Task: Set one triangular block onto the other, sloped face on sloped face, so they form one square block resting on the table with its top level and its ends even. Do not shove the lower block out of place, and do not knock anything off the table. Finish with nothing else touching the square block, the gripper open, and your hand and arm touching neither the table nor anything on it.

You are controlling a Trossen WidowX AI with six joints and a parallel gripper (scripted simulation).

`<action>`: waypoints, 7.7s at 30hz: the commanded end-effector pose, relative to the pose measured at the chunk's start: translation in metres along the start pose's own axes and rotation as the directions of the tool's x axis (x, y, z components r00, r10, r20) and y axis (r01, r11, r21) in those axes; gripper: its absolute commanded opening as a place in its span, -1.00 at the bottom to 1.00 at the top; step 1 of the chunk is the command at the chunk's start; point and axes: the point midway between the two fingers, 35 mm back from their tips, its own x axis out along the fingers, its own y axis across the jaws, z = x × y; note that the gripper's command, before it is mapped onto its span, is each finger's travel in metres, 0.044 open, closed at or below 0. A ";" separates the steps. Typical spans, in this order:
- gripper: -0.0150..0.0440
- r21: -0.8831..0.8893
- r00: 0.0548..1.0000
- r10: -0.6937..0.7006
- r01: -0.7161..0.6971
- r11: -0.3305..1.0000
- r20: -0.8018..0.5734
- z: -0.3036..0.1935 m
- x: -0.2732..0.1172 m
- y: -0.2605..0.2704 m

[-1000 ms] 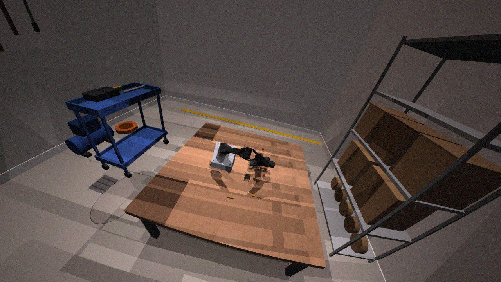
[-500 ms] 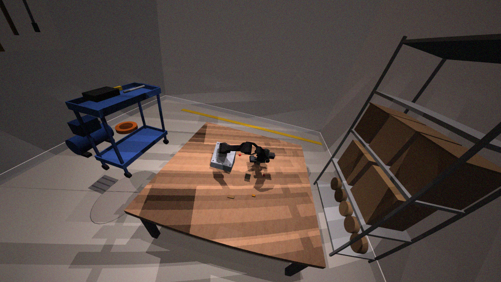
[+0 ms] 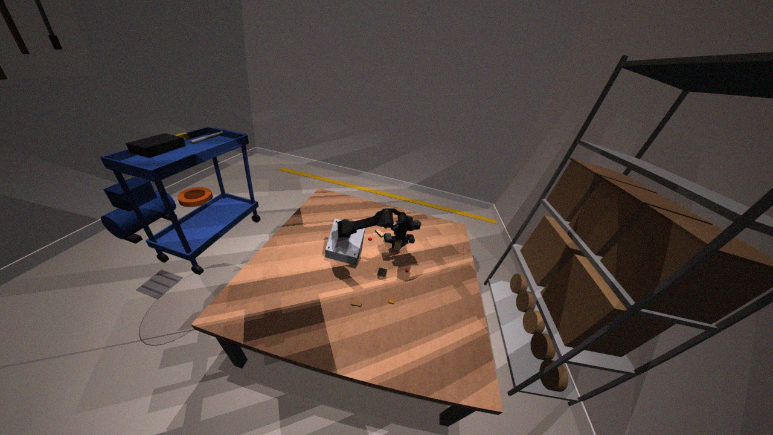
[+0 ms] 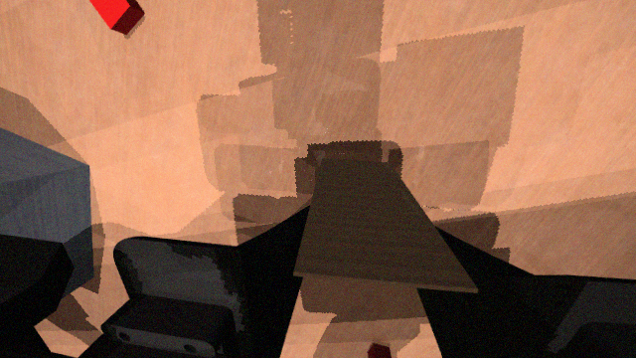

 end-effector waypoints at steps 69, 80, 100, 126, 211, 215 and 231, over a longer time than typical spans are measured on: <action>1.00 -0.001 0.921 -0.012 0.013 1.000 -0.389 0.109 -0.066 0.002; 1.00 -0.001 0.918 -0.011 0.012 1.000 -0.395 0.071 0.022 0.000; 0.18 0.007 0.919 -0.004 0.008 1.000 -0.393 0.069 0.028 0.000; -0.49 0.005 0.922 -0.007 0.010 1.000 -0.386 0.072 -0.047 -0.002; -0.49 0.560 0.921 0.074 0.295 -0.774 -0.383 0.071 -0.070 -0.001; -0.49 0.453 0.921 0.078 0.260 -0.853 -0.382 0.071 -0.070 -0.001; -0.49 -0.042 0.920 0.096 0.086 -0.995 -0.380 0.071 -0.070 -0.001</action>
